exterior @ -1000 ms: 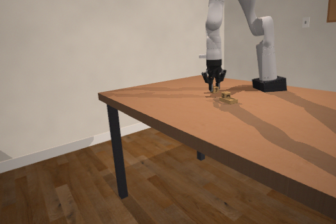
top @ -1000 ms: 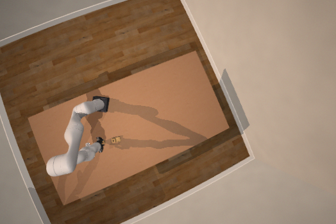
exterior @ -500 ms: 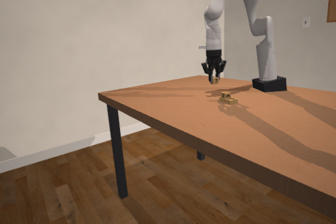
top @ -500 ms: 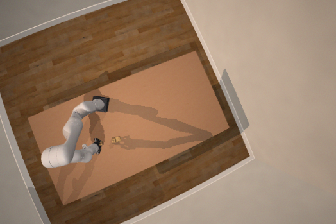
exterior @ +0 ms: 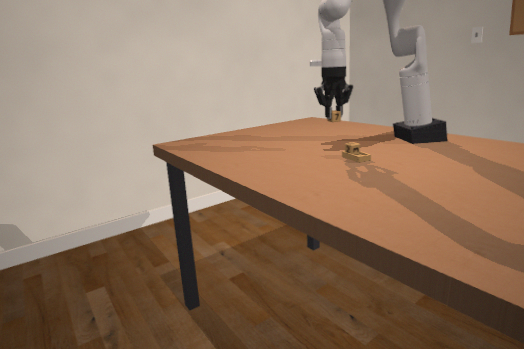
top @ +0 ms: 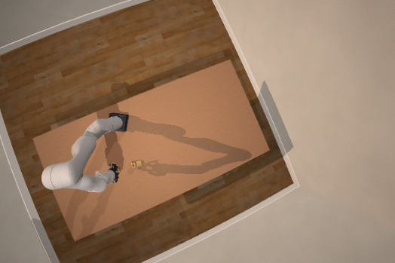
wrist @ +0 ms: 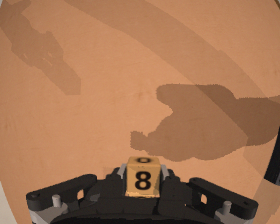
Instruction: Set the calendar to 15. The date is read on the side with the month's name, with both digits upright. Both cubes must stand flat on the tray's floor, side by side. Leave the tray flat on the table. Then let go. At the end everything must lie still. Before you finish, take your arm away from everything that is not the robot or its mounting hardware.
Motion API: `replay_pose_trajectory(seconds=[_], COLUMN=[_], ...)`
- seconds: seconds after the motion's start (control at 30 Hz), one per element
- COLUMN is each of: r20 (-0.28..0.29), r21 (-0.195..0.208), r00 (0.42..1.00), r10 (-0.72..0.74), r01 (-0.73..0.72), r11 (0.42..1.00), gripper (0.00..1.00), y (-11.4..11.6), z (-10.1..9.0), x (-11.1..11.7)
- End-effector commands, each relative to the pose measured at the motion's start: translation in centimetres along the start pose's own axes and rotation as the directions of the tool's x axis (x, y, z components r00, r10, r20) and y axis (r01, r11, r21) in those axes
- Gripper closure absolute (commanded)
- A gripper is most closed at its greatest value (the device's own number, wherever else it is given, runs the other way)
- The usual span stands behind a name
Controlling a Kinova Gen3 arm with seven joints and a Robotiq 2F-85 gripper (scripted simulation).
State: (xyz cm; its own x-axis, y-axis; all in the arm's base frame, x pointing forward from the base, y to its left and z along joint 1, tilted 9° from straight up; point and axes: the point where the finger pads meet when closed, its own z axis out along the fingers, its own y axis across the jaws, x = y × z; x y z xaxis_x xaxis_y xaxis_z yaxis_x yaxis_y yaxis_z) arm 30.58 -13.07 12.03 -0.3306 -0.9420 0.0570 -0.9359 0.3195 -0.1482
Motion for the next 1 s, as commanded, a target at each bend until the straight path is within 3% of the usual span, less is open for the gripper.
replay_pose_trajectory(seconds=[0.0,0.43,0.53,0.7,0.77,0.97], r20=[0.005,0.005,0.006,0.006,0.006,0.005], r21=[0.008,0.008,0.006,0.005,0.005,0.008], r00=[1.0,1.0,1.0,1.0,1.0,1.0], r10=[-0.006,-0.006,-0.005,-0.004,-0.004,-0.003], r01=[0.006,0.006,0.005,0.004,0.004,0.003], r11=[1.0,1.0,1.0,1.0,1.0,1.0], gripper=[0.72,0.72,0.72,0.72,0.72,0.72], y=[-0.2,-0.3,-0.5,-0.7,-0.7,-0.2], z=[-0.3,-0.3,-0.4,-0.7,-0.7,-1.2], x=[-0.3,-0.8,-2.6,-7.6,-7.6,-12.3])
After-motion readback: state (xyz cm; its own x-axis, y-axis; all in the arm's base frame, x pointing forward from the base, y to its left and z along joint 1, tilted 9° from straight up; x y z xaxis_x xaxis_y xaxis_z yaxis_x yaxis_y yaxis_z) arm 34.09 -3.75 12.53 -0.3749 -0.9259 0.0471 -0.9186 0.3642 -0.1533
